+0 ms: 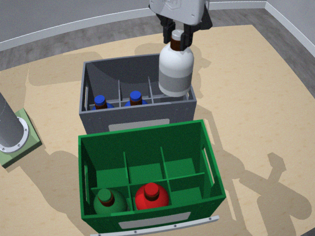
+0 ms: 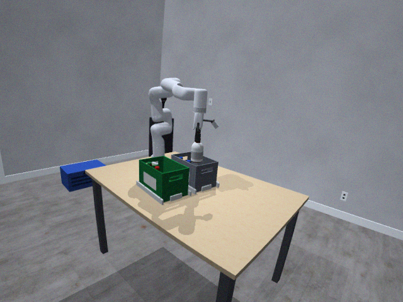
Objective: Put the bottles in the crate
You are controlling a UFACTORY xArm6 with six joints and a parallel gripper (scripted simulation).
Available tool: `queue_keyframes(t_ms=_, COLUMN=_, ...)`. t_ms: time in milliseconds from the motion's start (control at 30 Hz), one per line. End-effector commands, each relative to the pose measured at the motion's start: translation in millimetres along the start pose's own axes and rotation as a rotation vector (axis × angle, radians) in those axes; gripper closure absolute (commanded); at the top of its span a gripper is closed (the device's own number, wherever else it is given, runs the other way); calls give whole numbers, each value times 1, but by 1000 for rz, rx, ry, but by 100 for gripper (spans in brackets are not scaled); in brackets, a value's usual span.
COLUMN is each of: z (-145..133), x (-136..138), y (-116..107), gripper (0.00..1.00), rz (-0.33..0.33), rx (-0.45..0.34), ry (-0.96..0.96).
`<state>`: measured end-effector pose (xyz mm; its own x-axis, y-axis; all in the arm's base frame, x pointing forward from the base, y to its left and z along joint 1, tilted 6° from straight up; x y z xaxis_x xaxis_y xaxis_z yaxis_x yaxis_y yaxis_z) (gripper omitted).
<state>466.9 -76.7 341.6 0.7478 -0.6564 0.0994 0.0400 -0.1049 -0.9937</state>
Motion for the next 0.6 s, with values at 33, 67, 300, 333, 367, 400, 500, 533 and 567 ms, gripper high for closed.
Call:
queue_keyframes(t_ms=33, z=7, x=-3, y=-2, gripper=100, rz=-4, rx=3, ry=0)
queue_keyframes(t_ms=67, z=8, x=-5, y=-2, gripper=100, rz=-4, rx=3, ry=0)
queue_keyframes(t_ms=300, z=11, x=-7, y=-2, gripper=100, rz=-4, rx=3, ry=0)
queue_keyframes(t_ms=333, z=11, x=-7, y=-2, gripper=100, rz=-4, rx=3, ry=0)
queue_keyframes(t_ms=367, z=11, x=-7, y=-2, gripper=100, rz=-4, rx=3, ry=0)
queue_keyframes(t_ms=400, z=11, x=-7, y=-2, gripper=100, rz=-4, rx=3, ry=0)
queue_keyframes(t_ms=500, z=10, x=-7, y=-2, gripper=100, rz=-4, rx=3, ry=0)
queue_keyframes(t_ms=533, z=10, x=-7, y=-2, gripper=100, rz=-4, rx=3, ry=0)
queue_keyframes(t_ms=567, z=10, x=-7, y=-2, gripper=100, rz=-4, rx=3, ry=0)
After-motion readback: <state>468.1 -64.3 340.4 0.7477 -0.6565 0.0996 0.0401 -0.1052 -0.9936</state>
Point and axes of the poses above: the point where the finger pads meet when closed, its own y axis out along the fingers, its own x axis across the jaws, z = x × y, the point moved 1 cm from there along -y, back along the fingers, and after that the axes turned 12 degrees about -y, right-handed, at the moved point
